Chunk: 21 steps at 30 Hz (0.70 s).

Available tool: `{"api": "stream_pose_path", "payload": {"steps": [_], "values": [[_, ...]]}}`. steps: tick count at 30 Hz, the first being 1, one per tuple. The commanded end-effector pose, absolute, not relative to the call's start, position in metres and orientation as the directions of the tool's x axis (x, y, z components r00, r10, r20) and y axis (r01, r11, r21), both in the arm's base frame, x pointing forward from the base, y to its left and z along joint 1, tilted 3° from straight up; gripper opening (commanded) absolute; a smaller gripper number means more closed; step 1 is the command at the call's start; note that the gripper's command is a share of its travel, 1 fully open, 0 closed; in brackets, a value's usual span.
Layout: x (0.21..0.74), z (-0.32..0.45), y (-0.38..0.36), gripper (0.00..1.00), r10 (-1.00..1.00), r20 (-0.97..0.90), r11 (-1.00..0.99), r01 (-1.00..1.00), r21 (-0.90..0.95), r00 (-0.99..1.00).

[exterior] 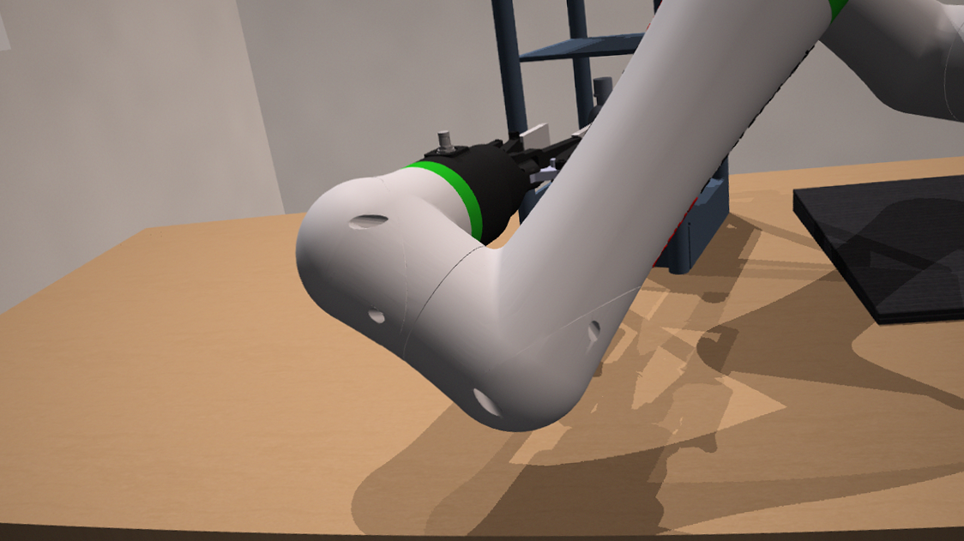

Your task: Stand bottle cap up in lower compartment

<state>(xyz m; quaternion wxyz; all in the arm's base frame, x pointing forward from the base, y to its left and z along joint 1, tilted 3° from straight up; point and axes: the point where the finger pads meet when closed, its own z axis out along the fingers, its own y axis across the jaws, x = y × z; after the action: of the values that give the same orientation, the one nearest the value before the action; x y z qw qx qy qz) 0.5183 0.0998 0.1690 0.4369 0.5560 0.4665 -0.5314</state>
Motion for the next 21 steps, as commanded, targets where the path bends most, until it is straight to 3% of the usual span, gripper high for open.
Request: {"api": "stream_pose_path", "payload": {"steps": [1, 21], "values": [[0.518, 0.172, 0.1, 0.38, 0.054, -0.999, -0.183, 0.983, -0.01, 0.0], [0.518, 0.214, 0.097, 0.38, 0.054, -0.999, -0.183, 0.983, -0.01, 0.0]]}}
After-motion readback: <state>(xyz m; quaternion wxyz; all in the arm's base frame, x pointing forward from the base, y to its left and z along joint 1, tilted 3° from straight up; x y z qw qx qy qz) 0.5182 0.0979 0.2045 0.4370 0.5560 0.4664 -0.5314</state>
